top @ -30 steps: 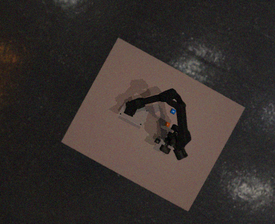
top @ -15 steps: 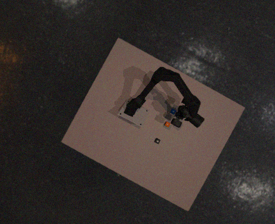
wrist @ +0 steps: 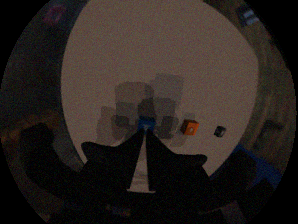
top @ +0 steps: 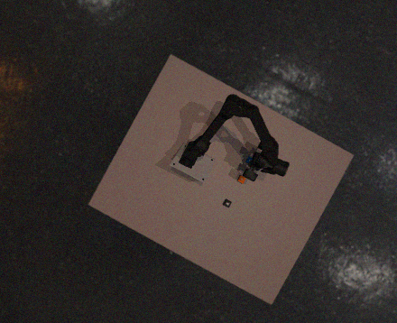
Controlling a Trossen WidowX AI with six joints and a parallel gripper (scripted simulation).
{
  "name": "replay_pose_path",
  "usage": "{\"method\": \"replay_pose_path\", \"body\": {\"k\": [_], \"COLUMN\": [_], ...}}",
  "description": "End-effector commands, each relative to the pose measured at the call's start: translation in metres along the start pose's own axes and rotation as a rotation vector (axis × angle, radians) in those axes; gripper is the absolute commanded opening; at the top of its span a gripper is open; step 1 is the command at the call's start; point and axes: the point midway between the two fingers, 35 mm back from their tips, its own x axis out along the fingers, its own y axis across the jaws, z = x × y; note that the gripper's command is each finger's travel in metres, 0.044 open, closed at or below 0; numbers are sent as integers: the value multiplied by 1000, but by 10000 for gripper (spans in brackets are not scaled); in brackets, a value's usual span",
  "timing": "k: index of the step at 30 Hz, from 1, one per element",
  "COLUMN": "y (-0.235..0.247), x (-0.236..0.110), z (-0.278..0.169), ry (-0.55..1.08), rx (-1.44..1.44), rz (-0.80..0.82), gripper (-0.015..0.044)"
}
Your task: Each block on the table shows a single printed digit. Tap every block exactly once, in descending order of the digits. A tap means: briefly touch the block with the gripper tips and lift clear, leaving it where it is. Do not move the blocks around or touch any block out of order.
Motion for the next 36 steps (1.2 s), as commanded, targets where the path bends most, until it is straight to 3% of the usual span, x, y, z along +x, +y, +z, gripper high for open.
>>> {"method": "replay_pose_path", "body": {"k": [1,24,28,33,36], "y": [1,1,1,1,-1], "x": [6,34,6,1,-36], "z": [0,0,0,0,3], "ry": [-3,-3,-4,-4,-4], "rx": [6,6,6,6,6], "rz": [6,7,6,5,-1], "gripper": [20,20,20,20,20]}}
